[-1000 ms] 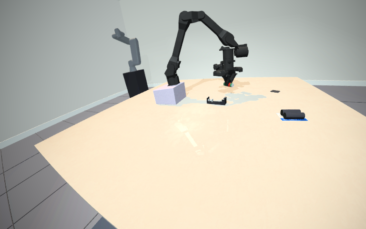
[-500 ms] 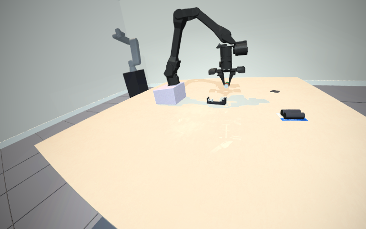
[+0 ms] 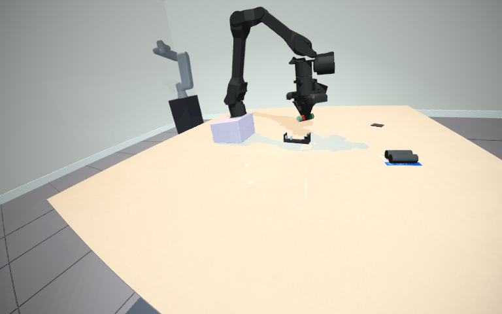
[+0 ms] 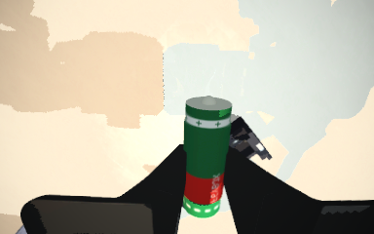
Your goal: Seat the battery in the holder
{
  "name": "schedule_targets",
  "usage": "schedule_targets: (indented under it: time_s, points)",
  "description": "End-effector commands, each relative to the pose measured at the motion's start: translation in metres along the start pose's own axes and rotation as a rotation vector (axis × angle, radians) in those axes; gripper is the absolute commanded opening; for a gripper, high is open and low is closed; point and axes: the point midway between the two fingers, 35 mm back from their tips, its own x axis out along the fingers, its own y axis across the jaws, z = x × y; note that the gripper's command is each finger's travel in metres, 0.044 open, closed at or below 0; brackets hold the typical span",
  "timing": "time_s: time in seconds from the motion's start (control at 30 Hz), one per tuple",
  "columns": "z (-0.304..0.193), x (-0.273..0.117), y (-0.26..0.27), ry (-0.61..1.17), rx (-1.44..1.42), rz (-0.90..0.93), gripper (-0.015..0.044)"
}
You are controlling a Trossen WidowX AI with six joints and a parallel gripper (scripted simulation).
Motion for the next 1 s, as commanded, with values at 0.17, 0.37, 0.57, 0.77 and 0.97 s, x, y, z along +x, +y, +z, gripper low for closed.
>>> schedule_targets:
  time_s: [0.17,0.37,0.57,0.77,0.97]
  points:
    - [-0.031,-0.004,-0.012,0.008,0.530,-0.003,0.0078]
    - [-0.048,-0.006,-0.019,0.009,0.844,-0.004,0.0078]
    - [-0.049,-0.006,-0.019,0.008,0.852,-0.001,0.0078]
    - [-0.047,0.003,-0.021,-0.036,0.848,-0.018,0.0078]
    - [-0.046,0.017,-0.022,-0.109,0.844,-0.051,0.0078]
